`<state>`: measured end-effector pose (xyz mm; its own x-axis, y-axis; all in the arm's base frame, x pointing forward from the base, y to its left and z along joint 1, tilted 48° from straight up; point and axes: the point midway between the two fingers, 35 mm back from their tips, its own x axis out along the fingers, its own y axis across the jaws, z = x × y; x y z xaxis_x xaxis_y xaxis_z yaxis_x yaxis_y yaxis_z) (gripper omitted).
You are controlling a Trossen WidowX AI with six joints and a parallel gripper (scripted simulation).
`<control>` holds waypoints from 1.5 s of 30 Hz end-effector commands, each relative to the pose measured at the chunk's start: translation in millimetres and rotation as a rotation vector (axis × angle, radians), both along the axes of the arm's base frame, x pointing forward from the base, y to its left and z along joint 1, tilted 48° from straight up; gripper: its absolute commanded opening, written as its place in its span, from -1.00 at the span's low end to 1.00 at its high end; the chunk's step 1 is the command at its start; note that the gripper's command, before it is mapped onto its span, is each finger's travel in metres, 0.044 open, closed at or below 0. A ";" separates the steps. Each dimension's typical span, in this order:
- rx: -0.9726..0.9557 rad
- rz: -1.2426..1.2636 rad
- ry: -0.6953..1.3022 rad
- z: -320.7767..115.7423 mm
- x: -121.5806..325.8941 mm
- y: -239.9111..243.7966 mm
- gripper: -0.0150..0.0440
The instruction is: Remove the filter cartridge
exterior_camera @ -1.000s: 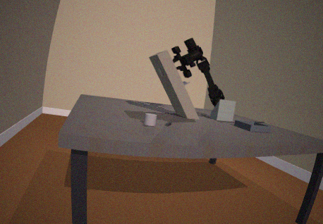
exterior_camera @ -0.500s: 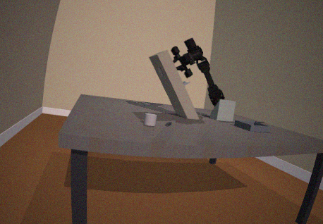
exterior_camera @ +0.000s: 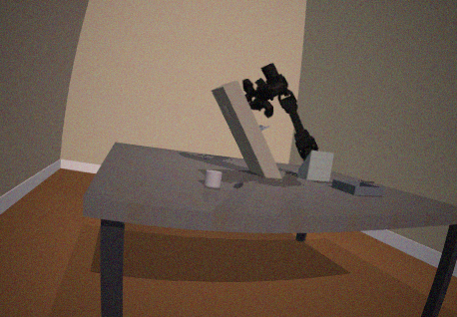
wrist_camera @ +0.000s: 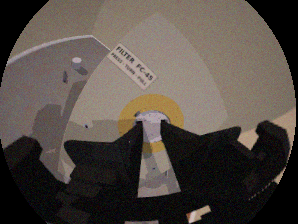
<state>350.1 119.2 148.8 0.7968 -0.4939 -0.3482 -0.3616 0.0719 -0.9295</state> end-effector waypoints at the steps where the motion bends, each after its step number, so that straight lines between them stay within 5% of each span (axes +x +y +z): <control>1: 0.120 -0.051 -0.062 -1.5 5.2 -3.5 -0.49; 26: 0.809 -0.358 -0.490 -1.6 5.3 -3.6 -0.49; 45: 0.742 -0.337 -0.433 15.5 -41.7 28.6 -0.49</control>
